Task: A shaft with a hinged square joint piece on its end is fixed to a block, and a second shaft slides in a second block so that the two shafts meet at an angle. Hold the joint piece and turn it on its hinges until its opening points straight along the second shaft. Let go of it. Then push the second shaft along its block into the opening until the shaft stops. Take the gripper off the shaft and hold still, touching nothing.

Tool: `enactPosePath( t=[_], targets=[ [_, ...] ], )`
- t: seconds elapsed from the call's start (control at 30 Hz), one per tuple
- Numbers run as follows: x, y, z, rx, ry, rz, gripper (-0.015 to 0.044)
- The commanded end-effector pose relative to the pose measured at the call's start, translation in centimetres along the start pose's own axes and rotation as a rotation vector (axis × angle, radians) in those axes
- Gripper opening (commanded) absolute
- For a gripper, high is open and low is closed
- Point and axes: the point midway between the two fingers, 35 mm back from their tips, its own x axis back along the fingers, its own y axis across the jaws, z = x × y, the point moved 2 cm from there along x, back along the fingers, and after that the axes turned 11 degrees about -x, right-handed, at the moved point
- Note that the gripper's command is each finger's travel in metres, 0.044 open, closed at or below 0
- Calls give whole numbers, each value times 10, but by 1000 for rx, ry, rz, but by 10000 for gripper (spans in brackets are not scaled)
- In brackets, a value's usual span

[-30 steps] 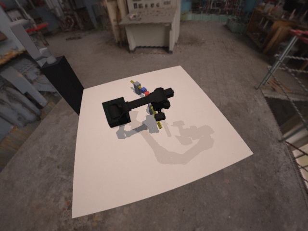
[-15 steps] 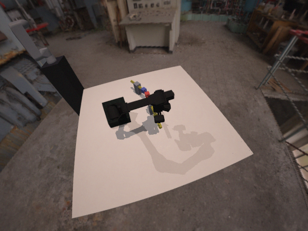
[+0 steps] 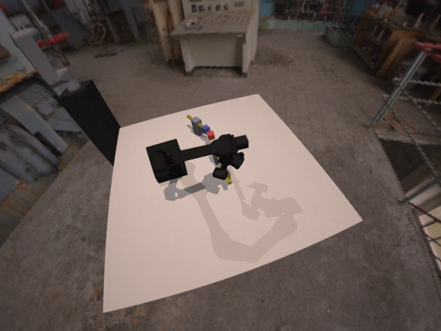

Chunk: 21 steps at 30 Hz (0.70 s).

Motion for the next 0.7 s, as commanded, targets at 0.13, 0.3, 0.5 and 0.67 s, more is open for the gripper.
enactPosePath(
  t=[0.13, 0.3, 0.5, 0.67],
  targets=[
    [-14, -2, 2, -289, -7, -17, 440],
    [-22, -3, 3, -460, -13, -27, 440],
    [-31, -5, 3, -664, -20, -41, 440],
    [-38, -7, 4, -834, -26, -53, 440]
  ],
)
